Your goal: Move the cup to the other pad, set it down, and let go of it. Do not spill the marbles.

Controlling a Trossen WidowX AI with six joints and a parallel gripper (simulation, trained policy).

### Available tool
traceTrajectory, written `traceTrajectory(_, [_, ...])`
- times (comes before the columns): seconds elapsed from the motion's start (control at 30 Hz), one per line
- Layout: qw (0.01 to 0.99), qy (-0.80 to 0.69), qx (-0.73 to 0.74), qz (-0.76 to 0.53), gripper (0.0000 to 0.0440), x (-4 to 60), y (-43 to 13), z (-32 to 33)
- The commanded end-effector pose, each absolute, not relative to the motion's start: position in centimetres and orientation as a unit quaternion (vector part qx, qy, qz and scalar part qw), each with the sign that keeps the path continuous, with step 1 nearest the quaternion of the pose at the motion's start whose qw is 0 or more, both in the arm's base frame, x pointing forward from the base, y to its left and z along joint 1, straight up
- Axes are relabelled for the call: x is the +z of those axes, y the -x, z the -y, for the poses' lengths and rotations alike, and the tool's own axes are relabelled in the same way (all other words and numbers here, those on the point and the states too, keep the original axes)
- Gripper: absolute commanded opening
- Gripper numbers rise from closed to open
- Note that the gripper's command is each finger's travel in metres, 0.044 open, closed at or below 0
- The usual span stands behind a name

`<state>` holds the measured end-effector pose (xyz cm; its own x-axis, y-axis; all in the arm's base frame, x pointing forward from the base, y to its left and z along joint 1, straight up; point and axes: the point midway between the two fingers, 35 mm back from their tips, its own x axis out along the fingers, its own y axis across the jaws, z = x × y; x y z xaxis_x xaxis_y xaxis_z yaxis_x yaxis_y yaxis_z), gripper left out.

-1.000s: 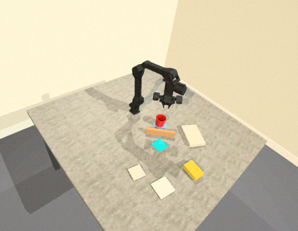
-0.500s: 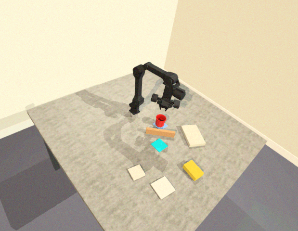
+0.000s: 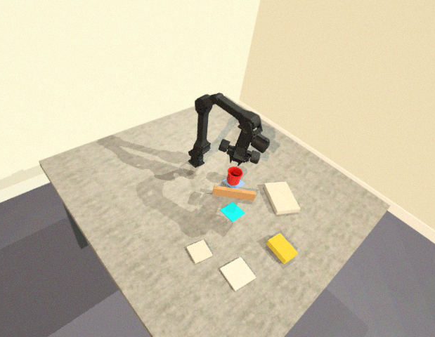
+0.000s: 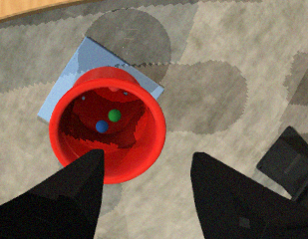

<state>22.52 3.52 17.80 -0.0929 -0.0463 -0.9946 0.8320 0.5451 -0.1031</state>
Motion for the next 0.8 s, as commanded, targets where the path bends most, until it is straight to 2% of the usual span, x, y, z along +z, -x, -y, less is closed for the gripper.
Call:
traceTrajectory(0.0, [0.592,-0.299,-0.377,-0.647,0.0166,16.7,-22.2,-3.5])
traceTrajectory(0.77, [0.576,-0.261,-0.394,-0.667,0.0179,12.0,-21.2,-3.8])
